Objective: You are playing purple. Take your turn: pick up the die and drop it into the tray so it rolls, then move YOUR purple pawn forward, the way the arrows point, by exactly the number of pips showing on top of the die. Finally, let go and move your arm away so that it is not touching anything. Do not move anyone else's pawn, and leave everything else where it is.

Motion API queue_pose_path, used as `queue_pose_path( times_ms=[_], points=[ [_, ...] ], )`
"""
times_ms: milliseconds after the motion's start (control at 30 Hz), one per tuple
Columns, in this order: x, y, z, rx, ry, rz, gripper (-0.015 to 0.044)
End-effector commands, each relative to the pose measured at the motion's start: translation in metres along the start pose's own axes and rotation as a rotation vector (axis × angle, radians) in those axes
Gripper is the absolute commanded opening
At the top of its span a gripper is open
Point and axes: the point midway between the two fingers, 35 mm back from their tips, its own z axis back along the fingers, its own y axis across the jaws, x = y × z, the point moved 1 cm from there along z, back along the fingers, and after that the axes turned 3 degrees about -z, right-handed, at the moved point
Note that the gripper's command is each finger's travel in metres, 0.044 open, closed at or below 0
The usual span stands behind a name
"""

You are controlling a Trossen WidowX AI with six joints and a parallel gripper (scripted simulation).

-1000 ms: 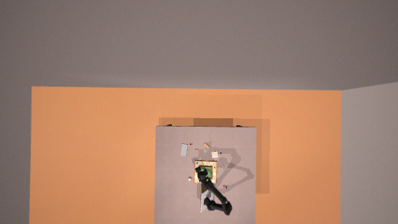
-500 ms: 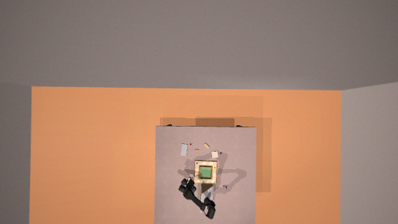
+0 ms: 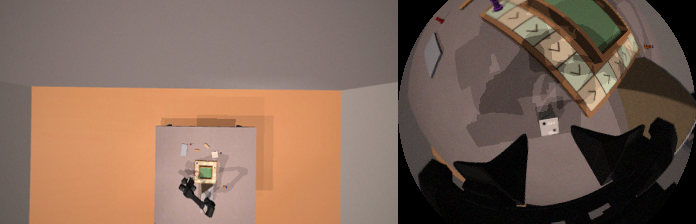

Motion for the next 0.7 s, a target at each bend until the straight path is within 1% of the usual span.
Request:
queue_pose_path(
  times_ms=[0,533,667],
  points=[
    [0.000,-0.001,-0.008,-0.006,-0.007,0.008,0.0275],
    [0.001,-0.002,-0.032,-0.007,-0.008,0.007,0.0275],
    [0.001,-0.002,-0.032,-0.007,-0.008,0.007,0.0170]
  ],
)
